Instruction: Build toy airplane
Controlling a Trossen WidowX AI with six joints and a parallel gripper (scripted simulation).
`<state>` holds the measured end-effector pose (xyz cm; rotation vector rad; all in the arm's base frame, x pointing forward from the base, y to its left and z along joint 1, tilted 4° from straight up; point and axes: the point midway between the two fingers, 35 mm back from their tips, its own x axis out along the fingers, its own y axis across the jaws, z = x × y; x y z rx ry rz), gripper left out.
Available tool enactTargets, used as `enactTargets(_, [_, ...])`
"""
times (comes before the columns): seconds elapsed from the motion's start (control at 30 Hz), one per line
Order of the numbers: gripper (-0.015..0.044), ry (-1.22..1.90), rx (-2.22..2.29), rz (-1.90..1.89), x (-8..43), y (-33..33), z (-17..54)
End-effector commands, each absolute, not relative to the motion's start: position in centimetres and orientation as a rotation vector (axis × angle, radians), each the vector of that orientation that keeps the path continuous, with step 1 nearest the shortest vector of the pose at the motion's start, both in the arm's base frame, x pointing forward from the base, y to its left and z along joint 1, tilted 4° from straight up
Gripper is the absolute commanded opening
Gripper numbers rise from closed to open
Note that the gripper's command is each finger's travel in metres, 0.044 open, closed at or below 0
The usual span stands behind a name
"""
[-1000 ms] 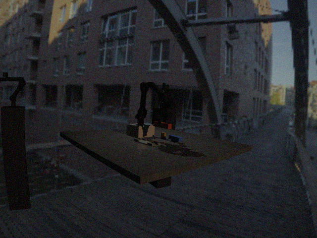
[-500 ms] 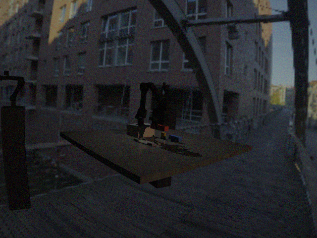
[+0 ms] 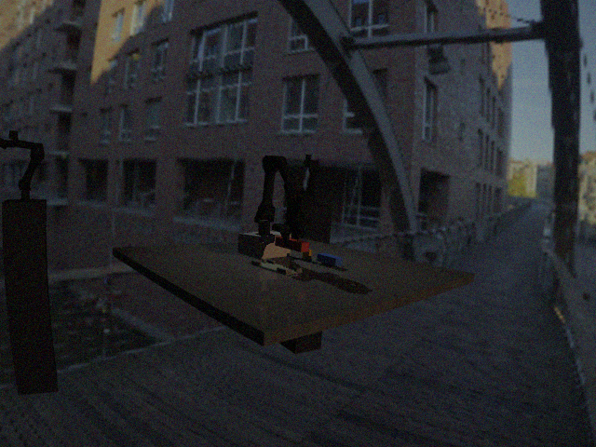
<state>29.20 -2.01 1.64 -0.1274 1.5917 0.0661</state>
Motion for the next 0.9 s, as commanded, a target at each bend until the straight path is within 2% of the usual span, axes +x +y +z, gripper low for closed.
enactTargets(0.0, [0.0,1.591,-0.129,0.058,29.3,-3.4,1.2])
enactTargets(0.63, [0.0,1.594,-0.119,0.038,28.7,-8.8,-0.8])
enactTargets(0.87, [0.0184,1.594,-0.119,0.038,28.7,-8.9,-0.8])
